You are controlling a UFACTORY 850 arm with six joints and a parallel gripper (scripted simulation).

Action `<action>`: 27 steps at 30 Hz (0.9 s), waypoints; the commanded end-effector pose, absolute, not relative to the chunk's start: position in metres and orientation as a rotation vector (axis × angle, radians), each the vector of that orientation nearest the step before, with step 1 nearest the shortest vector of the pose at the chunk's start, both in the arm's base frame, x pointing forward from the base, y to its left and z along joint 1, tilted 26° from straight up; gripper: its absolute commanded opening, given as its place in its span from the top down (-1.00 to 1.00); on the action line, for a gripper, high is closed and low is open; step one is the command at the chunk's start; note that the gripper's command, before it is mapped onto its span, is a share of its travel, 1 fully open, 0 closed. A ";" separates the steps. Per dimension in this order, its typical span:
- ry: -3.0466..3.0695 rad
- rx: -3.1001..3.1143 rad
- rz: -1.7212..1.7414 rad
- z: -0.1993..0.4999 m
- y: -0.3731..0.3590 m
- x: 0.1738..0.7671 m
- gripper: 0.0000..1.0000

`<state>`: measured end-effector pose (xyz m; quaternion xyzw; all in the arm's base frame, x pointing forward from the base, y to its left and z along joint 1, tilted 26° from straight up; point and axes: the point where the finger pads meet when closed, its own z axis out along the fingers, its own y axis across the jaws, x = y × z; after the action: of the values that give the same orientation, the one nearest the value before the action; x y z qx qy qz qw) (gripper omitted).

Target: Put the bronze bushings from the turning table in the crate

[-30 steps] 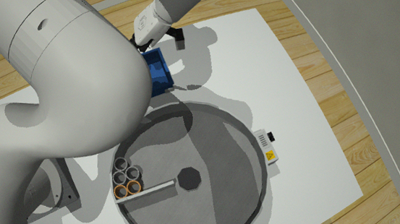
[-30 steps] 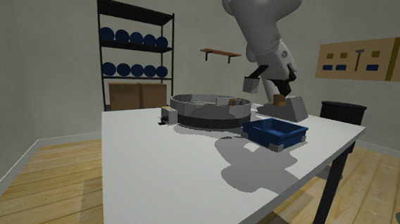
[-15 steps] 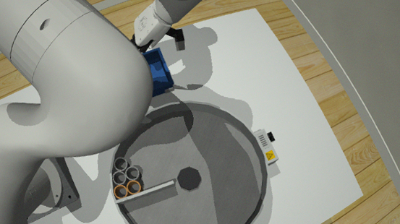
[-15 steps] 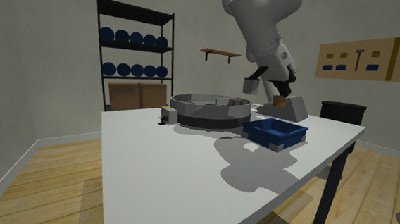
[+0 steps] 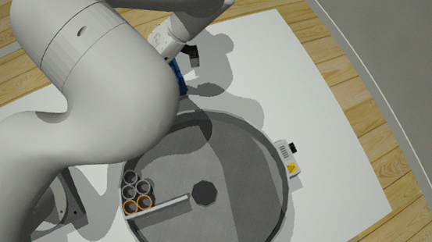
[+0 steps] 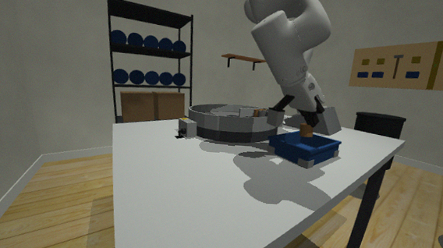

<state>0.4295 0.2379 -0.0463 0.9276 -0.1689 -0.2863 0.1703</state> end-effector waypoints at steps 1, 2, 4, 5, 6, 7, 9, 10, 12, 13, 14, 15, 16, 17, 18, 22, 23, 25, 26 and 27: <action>-0.479 2.637 -0.811 -0.050 0.237 0.431 1.00; -0.479 2.637 -0.811 -0.050 0.237 0.431 1.00; -0.479 2.637 -0.811 -0.050 0.237 0.431 1.00; -0.479 2.637 -0.811 -0.050 0.237 0.431 1.00; -0.479 2.637 -0.811 -0.050 0.237 0.431 1.00; -0.479 2.637 -0.811 -0.050 0.237 0.431 1.00; -0.479 2.637 -0.811 -0.050 0.237 0.431 1.00; -0.479 2.637 -0.811 -0.050 0.237 0.431 1.00; -0.479 2.637 -0.811 -0.050 0.237 0.431 1.00; -0.479 2.637 -0.811 -0.050 0.237 0.431 1.00; -0.479 2.637 -0.811 -0.050 0.237 0.431 1.00; -0.479 2.637 -0.811 -0.050 0.237 0.431 1.00; -0.479 2.637 -0.811 -0.050 0.237 0.431 1.00; -0.479 2.637 -0.811 -0.051 0.237 0.431 1.00; -0.479 2.637 -0.811 -0.051 0.236 0.431 1.00; -0.479 2.637 -0.811 -0.054 0.235 0.432 1.00; -0.479 2.637 -0.811 -0.055 0.235 0.432 1.00; -0.479 2.637 -0.811 -0.057 0.234 0.432 1.00; -0.479 2.637 -0.811 -0.058 0.233 0.432 1.00; -0.479 2.637 -0.811 -0.059 0.232 0.432 1.00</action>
<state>0.4308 0.2340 -0.0554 0.9278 -0.1689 -0.2860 0.1701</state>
